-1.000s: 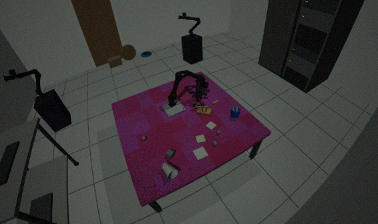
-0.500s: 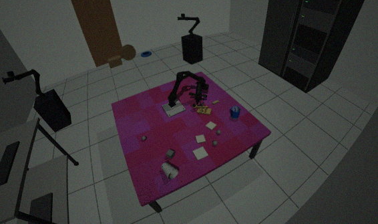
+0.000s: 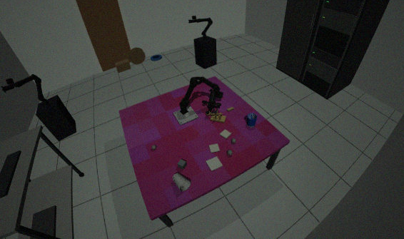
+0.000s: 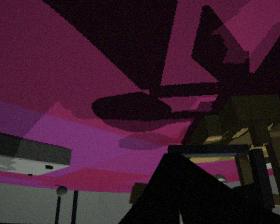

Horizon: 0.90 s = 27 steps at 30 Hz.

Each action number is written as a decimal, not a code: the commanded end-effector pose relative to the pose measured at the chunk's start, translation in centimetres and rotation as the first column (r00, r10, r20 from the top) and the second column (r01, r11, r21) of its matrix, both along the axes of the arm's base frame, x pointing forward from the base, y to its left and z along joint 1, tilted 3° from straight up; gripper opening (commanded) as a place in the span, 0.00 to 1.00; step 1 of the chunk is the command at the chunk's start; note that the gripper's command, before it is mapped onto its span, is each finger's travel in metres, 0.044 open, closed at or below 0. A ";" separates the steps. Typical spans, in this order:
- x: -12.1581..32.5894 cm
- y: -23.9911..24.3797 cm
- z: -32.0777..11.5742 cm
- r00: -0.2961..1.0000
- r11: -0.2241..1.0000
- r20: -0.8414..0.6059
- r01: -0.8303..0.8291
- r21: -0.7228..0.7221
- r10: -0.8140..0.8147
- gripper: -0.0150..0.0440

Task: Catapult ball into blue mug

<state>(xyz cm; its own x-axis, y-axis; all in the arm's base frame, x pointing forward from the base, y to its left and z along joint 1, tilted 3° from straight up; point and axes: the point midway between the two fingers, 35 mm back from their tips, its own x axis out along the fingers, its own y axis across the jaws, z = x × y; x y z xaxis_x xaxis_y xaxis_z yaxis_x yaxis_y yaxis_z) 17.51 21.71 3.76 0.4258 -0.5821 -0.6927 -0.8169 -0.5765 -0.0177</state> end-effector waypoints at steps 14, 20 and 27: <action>-3.4 4.3 8.7 0.985 0.981 -0.016 -0.170 0.096 0.172 0.25; -2.9 5.0 8.4 0.990 0.981 0.004 -0.140 0.138 0.141 0.39; -0.8 6.6 8.5 1.000 0.950 0.023 0.013 0.312 -0.021 0.70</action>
